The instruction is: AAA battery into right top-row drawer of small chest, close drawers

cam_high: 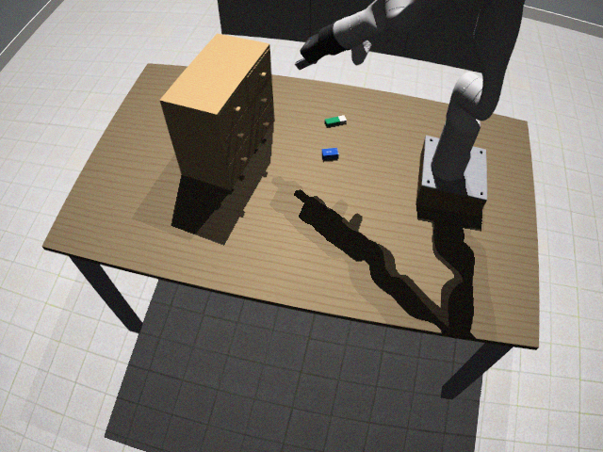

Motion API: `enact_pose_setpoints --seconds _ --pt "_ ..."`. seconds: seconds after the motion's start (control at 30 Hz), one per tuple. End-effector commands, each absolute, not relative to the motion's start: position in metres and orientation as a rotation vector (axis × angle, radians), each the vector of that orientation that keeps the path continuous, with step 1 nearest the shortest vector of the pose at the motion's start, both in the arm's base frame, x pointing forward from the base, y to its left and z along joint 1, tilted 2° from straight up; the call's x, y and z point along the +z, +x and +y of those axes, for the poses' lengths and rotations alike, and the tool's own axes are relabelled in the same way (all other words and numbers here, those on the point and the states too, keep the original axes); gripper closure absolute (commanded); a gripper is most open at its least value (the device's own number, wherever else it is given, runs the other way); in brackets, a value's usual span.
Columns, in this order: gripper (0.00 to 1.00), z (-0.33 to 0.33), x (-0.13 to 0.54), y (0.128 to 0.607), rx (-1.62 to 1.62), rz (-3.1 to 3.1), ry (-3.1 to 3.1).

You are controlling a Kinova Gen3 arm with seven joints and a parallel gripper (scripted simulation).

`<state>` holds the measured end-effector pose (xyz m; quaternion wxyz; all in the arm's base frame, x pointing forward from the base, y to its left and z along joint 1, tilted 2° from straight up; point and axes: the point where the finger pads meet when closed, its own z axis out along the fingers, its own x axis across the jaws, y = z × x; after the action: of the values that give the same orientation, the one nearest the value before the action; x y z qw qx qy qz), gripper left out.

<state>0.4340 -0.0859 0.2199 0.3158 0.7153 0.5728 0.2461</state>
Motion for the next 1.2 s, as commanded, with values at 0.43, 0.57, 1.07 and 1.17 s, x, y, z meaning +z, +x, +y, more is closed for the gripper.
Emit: enact_pose_setpoints --seconds 0.43,0.57,1.07,1.17 --pt "1.0 -0.075 0.233 0.43 0.653 1.52 1.865" --pt "1.0 -0.075 0.236 0.429 0.653 1.52 1.865" --pt "1.0 -0.074 0.24 0.427 0.655 1.519 1.863" --pt "1.0 -0.074 0.241 0.427 0.657 1.519 1.865"
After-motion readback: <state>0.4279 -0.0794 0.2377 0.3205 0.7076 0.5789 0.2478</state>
